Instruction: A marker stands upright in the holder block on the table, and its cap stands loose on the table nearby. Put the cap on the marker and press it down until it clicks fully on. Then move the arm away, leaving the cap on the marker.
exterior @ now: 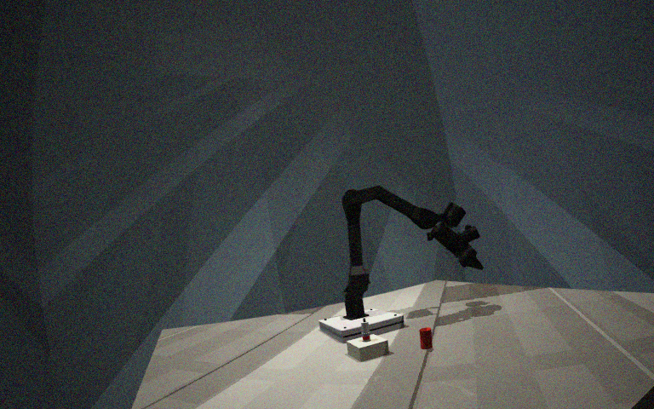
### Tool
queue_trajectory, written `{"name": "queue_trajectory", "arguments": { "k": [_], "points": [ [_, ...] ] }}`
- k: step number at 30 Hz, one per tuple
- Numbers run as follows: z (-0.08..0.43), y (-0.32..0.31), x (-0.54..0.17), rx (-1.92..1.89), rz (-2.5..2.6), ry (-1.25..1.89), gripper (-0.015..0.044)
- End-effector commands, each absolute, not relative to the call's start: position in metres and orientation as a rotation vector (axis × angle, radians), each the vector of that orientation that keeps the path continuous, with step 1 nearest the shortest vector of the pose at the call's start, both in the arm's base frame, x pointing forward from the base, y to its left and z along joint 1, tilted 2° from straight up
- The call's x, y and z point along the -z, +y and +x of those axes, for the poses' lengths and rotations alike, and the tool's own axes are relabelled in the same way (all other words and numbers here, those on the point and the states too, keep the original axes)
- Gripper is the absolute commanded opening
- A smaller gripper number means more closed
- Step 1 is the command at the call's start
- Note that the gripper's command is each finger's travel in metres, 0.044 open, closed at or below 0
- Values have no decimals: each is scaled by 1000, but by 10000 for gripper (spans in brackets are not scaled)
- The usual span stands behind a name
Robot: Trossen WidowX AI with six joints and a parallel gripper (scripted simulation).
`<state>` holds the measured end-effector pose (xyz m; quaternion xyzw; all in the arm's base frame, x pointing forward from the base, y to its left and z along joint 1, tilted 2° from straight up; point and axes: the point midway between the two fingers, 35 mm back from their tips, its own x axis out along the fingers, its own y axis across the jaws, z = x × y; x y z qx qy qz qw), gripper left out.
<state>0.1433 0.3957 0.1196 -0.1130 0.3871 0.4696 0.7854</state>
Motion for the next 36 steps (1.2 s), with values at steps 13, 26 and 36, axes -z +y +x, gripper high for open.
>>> {"name": "queue_trajectory", "arguments": {
  "k": [13, 26, 36],
  "points": [
    [327, 208, -103, -503, -357, 1162, 246],
    [345, 24, -109, -290, -285, 1553, 246],
    [344, 25, -74, -289, -284, 1556, 246]
  ]
}}
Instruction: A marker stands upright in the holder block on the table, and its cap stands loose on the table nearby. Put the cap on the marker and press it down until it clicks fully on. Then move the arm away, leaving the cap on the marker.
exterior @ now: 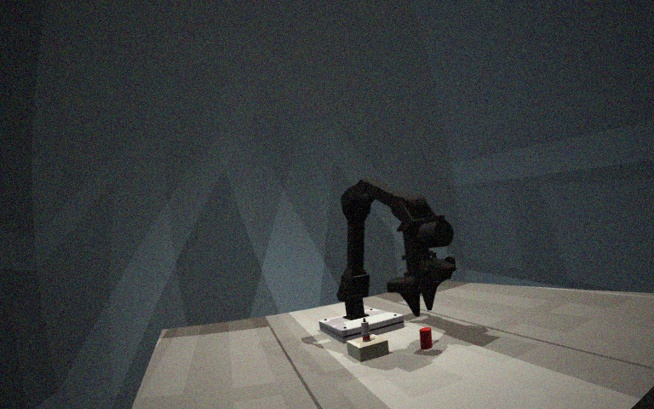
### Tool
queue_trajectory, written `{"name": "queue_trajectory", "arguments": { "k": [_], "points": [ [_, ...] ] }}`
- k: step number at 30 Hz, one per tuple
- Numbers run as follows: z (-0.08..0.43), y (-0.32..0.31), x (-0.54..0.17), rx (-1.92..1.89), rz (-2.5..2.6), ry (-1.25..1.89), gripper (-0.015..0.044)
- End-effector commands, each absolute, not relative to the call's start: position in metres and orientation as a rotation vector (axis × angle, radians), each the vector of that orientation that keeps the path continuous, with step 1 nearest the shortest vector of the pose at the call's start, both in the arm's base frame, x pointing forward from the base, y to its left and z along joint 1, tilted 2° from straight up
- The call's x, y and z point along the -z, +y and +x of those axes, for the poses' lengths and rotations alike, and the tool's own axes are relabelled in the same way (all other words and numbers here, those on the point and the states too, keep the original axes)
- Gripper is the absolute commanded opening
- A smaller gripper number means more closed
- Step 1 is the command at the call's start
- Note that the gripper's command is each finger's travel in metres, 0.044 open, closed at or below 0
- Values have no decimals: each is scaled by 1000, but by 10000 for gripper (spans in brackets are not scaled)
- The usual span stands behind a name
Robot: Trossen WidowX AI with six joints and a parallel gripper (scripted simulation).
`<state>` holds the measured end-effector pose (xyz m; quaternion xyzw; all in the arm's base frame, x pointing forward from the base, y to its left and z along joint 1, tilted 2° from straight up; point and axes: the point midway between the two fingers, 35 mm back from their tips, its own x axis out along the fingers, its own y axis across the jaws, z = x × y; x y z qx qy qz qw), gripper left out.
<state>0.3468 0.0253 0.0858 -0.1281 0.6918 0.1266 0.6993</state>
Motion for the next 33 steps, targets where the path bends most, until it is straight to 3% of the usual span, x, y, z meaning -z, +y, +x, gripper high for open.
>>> {"name": "queue_trajectory", "arguments": {
  "k": [1, 33],
  "points": [
    [344, 25, -74, -289, -284, 1556, 246],
    [345, 27, -20, -289, -284, 1556, 246]
  ]
}}
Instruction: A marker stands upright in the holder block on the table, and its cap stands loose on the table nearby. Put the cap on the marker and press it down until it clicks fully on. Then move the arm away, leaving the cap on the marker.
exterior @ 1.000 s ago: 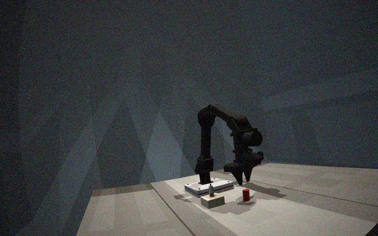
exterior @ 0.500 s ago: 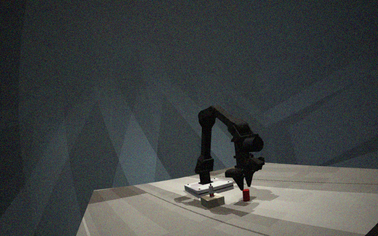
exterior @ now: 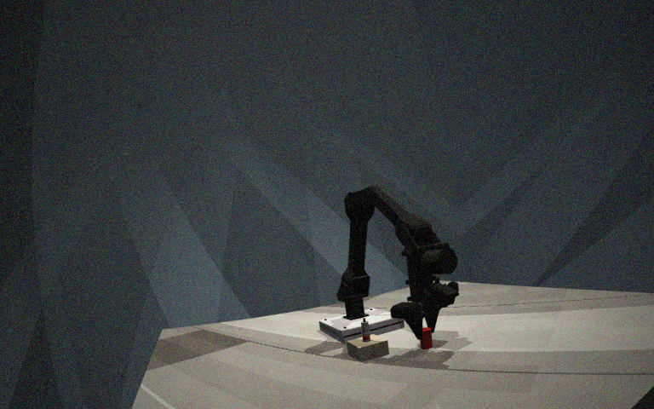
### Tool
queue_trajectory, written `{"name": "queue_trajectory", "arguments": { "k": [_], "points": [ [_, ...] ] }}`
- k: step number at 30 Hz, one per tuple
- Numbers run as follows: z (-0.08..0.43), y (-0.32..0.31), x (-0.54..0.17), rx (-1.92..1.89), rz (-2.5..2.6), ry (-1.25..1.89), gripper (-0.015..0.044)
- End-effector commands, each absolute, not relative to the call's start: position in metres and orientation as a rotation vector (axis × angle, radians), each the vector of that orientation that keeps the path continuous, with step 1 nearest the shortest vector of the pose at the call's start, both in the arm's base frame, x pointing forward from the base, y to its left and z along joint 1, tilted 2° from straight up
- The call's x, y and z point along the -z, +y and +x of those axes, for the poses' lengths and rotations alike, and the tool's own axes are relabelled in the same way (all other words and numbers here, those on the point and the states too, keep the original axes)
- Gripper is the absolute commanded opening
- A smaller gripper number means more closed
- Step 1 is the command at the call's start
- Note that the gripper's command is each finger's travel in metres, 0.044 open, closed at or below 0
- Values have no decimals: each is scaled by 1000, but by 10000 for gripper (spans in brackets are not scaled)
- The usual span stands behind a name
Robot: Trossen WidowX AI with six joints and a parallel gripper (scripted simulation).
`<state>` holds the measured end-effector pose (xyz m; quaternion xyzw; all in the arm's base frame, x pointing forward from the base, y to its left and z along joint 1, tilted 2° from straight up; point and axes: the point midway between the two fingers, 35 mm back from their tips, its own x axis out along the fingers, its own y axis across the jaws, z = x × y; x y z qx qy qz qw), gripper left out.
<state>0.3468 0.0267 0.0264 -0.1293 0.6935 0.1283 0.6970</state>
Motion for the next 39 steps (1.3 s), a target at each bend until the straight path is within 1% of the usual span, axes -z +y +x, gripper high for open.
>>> {"name": "queue_trajectory", "arguments": {
  "k": [1, 10, 13, 23, 27, 39],
  "points": [
    [345, 27, -18, -289, -284, 1556, 246],
    [344, 27, -7, -289, -284, 1556, 246],
    [344, 28, -7, -289, -284, 1556, 167],
    [344, 27, -7, -289, -284, 1556, 101],
    [345, 27, -14, -289, -284, 1556, 0],
    [345, 27, -53, -289, -284, 1556, 0]
  ]
}}
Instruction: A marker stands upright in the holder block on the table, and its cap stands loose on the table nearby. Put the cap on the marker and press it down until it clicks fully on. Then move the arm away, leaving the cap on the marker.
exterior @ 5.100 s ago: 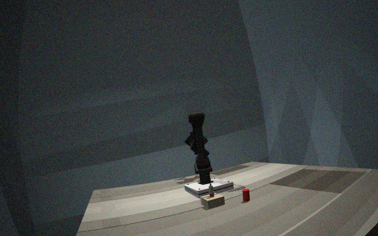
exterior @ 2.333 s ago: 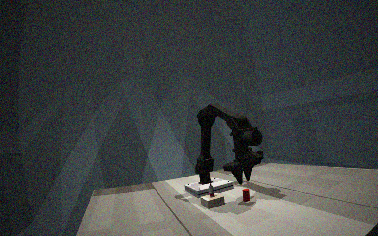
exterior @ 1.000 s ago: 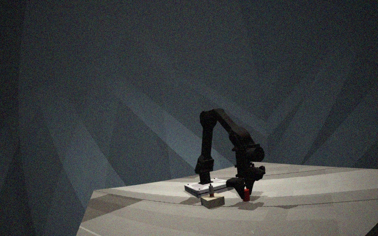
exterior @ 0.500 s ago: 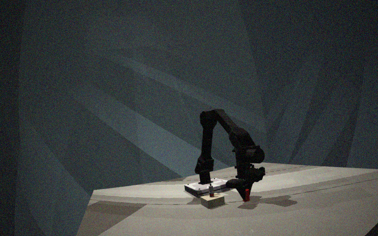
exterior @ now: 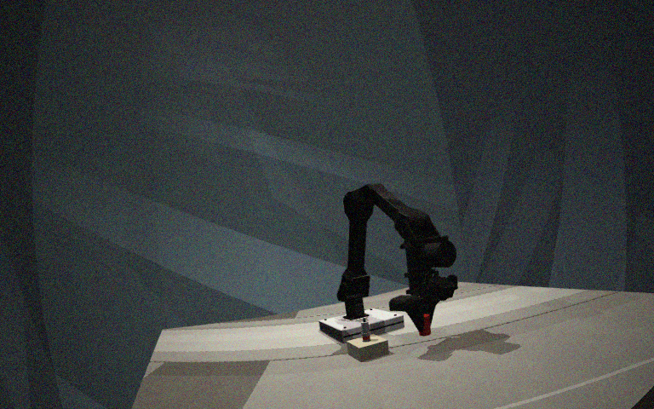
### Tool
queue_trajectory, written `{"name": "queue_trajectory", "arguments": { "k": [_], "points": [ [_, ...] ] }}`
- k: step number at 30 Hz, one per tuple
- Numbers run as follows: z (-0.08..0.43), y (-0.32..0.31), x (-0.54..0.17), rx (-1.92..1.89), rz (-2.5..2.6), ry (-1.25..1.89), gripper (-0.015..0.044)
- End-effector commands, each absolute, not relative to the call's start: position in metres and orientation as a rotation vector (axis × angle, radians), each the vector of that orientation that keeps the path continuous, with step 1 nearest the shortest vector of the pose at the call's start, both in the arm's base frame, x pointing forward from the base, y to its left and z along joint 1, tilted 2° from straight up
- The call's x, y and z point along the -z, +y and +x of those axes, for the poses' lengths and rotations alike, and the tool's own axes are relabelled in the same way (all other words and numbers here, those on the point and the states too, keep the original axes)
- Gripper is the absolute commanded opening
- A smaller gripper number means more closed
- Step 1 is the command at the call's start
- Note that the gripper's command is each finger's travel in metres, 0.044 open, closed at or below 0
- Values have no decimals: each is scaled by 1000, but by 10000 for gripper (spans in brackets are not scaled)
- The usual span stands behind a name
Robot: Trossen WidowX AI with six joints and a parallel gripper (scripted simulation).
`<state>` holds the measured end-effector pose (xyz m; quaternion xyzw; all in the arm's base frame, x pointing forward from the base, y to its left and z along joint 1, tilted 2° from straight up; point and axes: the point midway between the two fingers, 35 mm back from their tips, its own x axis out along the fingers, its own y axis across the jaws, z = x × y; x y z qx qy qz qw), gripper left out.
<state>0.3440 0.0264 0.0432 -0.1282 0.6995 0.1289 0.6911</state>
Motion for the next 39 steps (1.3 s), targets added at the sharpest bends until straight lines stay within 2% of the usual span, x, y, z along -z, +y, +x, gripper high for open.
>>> {"name": "queue_trajectory", "arguments": {
  "k": [1, 8, 39],
  "points": [
    [345, 27, -56, -289, -284, 1556, 0],
    [343, 24, -69, -289, -284, 1556, 0],
    [286, -79, -115, -283, -290, 1560, 0]
  ]
}}
